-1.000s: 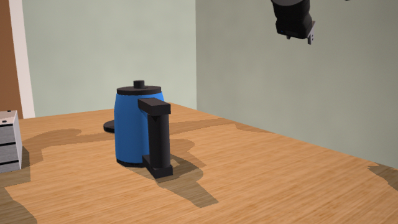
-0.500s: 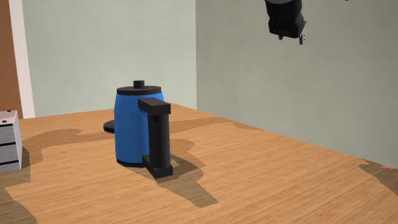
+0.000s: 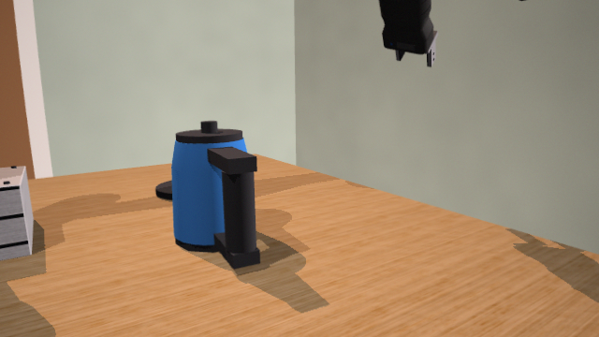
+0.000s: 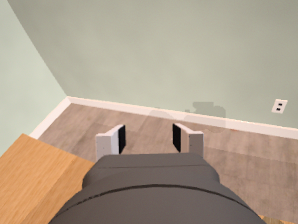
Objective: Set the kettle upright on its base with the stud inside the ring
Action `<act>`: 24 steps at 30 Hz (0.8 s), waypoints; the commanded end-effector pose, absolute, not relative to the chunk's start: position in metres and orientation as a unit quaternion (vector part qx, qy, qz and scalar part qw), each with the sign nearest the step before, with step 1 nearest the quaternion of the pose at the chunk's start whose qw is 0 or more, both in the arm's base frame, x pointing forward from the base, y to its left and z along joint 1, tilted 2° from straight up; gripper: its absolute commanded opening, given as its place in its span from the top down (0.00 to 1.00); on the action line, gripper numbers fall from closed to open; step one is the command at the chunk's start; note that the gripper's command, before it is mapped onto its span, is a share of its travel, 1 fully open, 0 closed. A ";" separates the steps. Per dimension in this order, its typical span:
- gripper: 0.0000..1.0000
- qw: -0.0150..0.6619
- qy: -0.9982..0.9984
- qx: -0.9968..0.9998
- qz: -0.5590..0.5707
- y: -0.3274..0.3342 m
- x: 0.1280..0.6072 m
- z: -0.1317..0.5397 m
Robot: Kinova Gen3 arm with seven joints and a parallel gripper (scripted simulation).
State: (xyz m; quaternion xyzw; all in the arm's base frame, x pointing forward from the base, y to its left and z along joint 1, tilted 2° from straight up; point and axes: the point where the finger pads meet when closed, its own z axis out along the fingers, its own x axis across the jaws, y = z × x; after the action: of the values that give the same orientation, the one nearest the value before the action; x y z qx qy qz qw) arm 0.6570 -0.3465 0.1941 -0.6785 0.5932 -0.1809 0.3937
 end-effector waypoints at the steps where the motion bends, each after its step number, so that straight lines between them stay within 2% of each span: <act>1: 0.00 0.386 0.584 -0.691 -0.179 -0.334 0.655 0.201; 24: 0.00 0.317 0.523 -0.780 -0.133 -0.238 0.609 0.208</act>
State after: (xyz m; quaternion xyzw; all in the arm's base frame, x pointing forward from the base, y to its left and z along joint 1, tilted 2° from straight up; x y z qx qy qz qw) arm 0.6141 -0.2543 0.1980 -0.7669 0.5359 -0.1333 0.3269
